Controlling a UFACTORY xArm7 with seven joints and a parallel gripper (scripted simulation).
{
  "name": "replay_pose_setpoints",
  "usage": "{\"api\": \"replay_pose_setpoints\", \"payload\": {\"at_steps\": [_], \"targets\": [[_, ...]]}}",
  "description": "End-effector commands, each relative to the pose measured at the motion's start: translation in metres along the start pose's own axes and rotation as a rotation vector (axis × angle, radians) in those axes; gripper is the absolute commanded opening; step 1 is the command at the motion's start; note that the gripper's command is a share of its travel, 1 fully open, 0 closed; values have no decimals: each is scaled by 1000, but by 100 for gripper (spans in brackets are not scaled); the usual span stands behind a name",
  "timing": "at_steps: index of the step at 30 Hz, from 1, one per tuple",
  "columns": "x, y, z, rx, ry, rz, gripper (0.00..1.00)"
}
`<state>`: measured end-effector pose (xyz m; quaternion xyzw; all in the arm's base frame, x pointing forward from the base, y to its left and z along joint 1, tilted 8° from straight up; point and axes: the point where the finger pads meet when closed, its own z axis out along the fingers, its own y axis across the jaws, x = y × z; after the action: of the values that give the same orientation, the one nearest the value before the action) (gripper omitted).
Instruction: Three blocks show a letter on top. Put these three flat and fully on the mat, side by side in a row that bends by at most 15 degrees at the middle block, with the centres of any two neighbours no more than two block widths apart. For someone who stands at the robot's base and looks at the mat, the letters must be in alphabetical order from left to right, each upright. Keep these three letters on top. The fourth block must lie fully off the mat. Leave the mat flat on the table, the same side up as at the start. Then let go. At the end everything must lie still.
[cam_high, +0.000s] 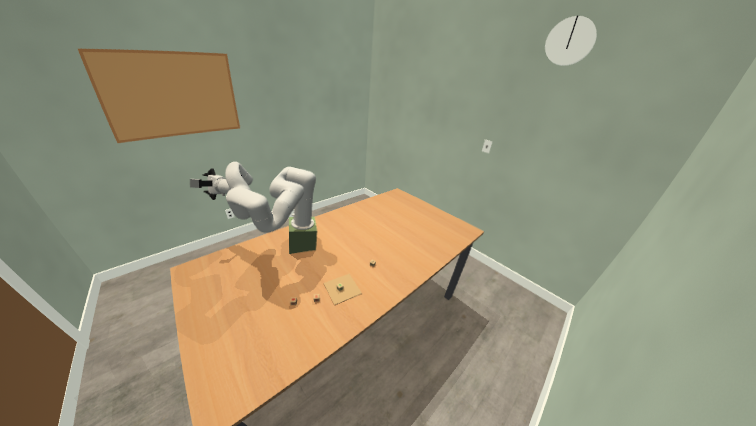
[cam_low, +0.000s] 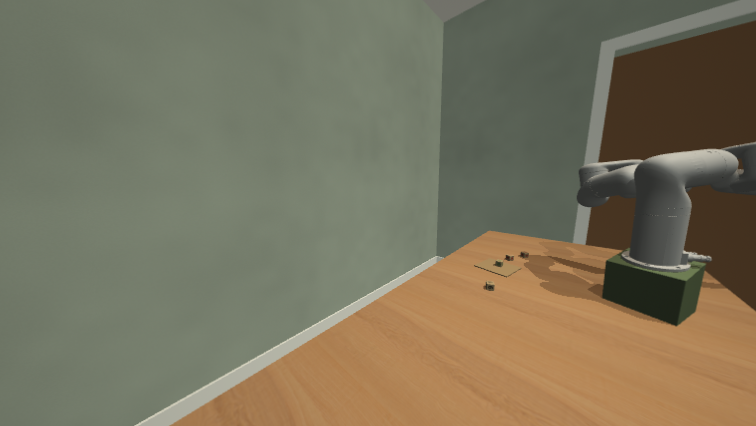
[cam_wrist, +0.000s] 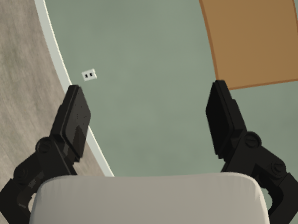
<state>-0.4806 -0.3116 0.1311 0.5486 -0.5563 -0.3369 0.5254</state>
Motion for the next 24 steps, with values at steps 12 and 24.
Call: {"api": "replay_pose_setpoints", "payload": {"at_steps": [12,24], "targets": [[1,2,0,-3,1,2,100],[22,-6,-4,-6,24,51,100]]}}
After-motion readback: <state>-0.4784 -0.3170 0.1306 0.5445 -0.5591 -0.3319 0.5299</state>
